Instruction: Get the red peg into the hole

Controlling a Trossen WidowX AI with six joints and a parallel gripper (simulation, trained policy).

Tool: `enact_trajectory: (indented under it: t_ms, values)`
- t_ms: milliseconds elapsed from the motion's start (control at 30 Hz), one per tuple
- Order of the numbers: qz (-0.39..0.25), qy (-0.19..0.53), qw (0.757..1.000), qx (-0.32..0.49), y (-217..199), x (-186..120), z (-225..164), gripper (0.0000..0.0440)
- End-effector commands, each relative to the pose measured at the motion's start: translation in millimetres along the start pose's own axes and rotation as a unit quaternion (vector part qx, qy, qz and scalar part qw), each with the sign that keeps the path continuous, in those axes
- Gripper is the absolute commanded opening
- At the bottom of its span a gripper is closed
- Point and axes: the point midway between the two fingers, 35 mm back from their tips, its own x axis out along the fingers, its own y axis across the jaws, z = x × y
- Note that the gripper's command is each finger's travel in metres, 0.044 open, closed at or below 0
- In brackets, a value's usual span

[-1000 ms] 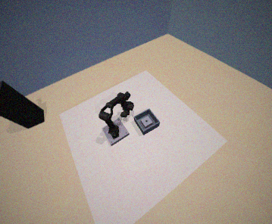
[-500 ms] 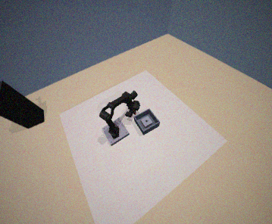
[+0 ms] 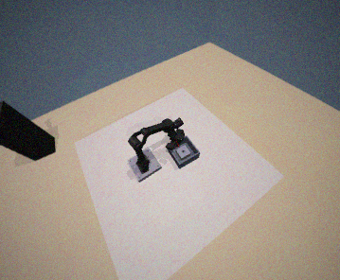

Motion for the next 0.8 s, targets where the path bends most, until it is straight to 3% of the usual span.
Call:
enact_trajectory:
  t_ms: [0, 533, 633, 767]
  values:
    - [0.004, 0.002, 1.000, -0.003, 2.7, 10.6, 14.5, 0.0000]
    - [0.014, 0.049, 0.996, -0.070, 2.5, 59.4, 30.1, 0.0001]
    - [0.014, 0.062, 0.994, -0.085, 2.1, 67.6, 26.8, 0.0040]
    - [0.014, 0.075, 0.993, -0.094, 2.3, 75.9, 26.3, 0.0135]
